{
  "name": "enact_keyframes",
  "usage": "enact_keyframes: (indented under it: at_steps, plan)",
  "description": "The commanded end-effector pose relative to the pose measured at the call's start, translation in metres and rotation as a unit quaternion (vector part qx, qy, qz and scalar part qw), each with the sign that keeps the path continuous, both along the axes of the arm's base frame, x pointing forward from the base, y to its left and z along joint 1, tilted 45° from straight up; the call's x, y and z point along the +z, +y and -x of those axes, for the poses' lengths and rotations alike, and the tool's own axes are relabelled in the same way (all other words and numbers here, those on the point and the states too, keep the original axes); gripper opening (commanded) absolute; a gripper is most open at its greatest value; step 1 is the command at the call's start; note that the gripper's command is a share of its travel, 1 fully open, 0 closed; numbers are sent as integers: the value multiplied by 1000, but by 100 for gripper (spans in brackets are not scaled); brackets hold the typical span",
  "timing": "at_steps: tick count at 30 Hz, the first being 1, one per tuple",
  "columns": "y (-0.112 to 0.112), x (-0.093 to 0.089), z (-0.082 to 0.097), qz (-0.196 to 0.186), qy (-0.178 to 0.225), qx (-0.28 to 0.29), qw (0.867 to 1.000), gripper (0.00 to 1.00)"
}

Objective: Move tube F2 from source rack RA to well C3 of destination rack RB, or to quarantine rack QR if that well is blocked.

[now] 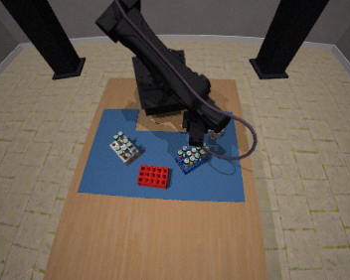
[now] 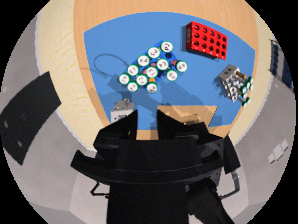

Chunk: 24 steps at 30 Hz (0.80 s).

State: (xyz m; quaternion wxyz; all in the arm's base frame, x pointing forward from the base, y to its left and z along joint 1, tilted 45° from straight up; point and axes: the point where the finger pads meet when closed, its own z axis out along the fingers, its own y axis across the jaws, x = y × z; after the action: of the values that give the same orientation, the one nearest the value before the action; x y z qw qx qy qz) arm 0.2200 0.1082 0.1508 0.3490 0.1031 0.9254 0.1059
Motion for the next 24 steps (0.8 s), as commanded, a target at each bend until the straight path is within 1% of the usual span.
enact_keyframes:
  at_steps: [1,4,6,10,16,19,20,24]
  plan:
    - [-1,12,-8,1,-20,-60,998,30]
    - [-2,13,-8,1,-20,-60,998,30]
    - [-9,21,-9,-12,-33,-69,997,30]
    - [-11,21,-8,-12,-33,-70,997,30]
    - [-11,3,0,3,-18,-60,998,30]
    - [-11,3,0,3,-18,-60,998,30]
    - [-7,19,-5,-13,-32,-60,998,30]
    - [-6,19,-4,-13,-32,-60,998,30]
